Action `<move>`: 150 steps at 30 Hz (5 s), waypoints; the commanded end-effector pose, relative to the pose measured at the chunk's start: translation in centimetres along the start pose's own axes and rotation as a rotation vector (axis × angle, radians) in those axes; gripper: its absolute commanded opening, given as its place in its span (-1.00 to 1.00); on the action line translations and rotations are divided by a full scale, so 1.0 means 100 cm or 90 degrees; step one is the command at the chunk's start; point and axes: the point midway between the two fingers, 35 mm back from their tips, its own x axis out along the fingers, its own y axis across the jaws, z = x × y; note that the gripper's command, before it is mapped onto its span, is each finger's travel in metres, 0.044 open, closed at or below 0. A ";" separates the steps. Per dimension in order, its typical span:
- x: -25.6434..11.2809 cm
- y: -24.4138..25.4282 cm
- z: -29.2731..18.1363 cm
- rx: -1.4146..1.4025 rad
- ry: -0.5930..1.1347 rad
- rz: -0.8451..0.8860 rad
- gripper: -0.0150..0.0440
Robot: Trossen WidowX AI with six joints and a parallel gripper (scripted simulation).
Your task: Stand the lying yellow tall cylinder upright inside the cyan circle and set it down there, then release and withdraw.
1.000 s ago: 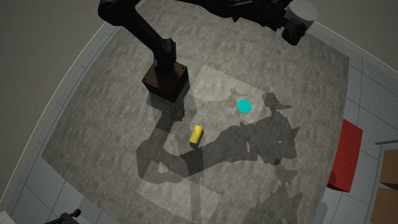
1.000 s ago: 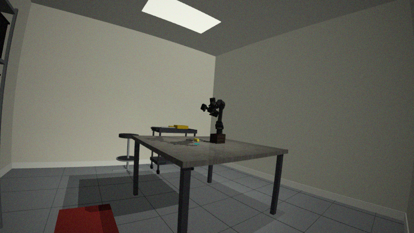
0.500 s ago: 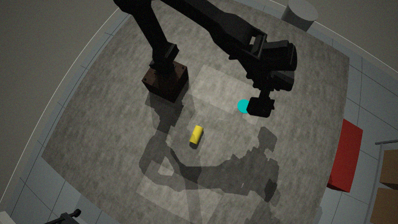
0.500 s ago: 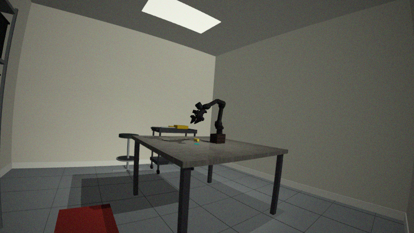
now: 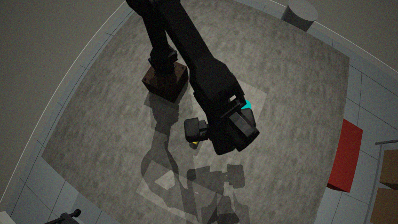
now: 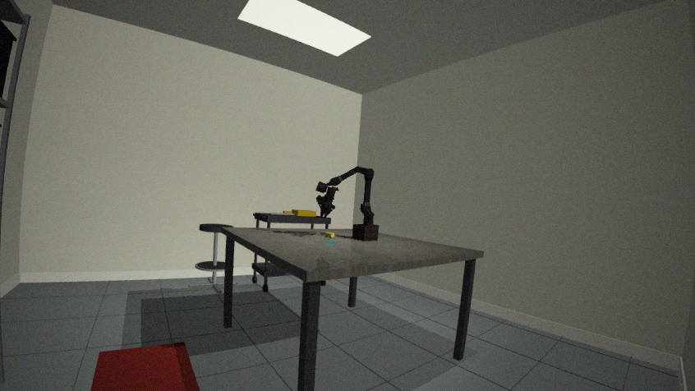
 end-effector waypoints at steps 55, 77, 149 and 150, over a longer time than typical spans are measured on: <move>0.075 -0.093 -0.017 0.340 0.110 -0.108 -0.14; 0.007 -0.086 -0.007 0.342 0.110 -0.108 -0.14; -0.001 0.047 -0.038 -0.431 0.146 -0.019 -0.14; -0.001 0.049 -0.039 -0.443 0.147 -0.018 -0.14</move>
